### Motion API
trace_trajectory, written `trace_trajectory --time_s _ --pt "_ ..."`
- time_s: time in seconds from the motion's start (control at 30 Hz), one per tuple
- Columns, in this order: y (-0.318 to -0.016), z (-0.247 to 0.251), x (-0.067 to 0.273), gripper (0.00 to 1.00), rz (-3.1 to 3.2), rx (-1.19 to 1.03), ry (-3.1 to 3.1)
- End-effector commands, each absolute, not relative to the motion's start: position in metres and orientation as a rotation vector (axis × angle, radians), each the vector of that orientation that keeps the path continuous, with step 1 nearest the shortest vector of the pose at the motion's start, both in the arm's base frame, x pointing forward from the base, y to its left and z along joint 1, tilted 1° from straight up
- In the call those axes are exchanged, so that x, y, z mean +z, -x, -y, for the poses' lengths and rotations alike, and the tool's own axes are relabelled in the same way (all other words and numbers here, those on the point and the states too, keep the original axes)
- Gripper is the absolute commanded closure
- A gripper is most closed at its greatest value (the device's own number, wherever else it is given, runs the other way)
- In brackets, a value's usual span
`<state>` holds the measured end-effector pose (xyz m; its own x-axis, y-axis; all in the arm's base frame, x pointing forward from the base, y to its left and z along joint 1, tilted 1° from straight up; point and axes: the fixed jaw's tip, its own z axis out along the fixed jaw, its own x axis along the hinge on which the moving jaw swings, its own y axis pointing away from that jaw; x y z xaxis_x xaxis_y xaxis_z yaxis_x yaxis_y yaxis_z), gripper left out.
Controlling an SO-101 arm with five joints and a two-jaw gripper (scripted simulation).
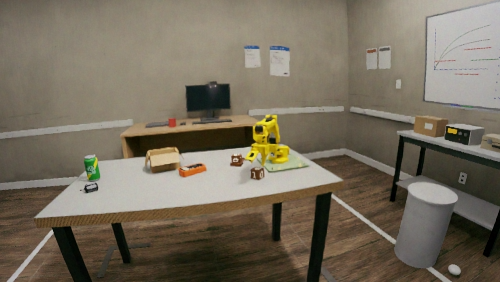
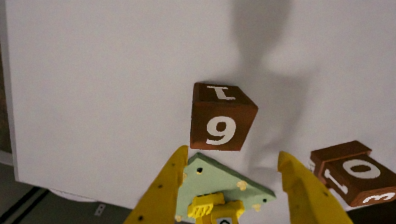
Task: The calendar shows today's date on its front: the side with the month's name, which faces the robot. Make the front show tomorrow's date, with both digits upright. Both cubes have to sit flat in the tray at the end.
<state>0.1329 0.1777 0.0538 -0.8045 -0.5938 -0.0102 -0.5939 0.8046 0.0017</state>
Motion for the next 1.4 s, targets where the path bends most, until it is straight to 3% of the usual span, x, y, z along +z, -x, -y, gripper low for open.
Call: trace_trajectory --time_s 0.0,0.63,1.37 --pt "-0.131 -0.178 0.053 0.65 -2.98 -0.003 1.006" --pt "-0.131 -0.178 0.051 0.65 -2.98 -0.003 1.006" --pt "-0.132 -0.179 0.023 0.65 -2.98 -0.003 1.006"
